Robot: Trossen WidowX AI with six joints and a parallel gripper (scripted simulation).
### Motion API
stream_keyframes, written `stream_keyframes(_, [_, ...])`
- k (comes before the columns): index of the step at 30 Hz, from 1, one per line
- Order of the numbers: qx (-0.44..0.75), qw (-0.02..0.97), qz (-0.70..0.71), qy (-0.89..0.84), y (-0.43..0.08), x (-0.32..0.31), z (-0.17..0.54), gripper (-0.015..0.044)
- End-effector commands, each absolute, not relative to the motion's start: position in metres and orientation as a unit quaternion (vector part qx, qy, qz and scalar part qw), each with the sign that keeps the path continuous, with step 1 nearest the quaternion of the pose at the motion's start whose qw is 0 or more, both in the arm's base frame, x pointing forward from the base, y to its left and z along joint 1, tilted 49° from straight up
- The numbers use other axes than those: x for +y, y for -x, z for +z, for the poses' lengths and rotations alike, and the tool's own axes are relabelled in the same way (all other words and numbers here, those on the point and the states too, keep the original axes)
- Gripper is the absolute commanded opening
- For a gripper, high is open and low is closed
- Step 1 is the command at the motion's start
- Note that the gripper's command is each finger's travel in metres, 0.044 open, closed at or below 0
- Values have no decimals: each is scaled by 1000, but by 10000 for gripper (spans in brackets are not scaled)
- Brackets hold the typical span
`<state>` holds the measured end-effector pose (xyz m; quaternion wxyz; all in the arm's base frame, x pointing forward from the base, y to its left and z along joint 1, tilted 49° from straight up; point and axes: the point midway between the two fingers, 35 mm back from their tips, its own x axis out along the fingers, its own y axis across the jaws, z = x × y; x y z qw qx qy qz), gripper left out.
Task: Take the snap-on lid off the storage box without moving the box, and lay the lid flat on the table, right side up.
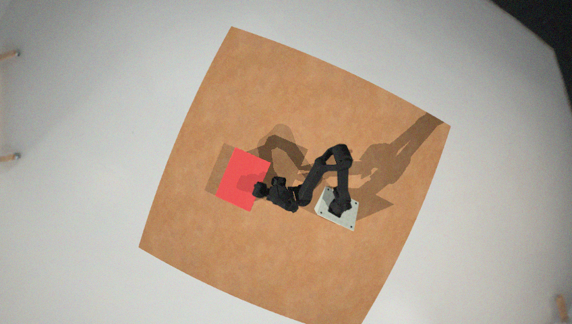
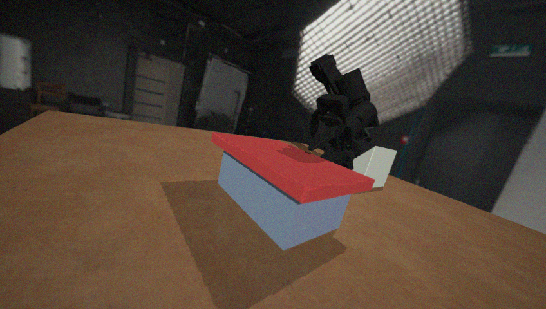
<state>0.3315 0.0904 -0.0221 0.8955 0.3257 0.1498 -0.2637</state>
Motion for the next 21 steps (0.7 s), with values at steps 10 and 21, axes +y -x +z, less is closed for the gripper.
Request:
stream_keyframes(10, [153, 896, -264, -322, -332, 89, -26, 96])
stream_keyframes(21, [150, 896, -265, -324, -332, 89, -24, 0])
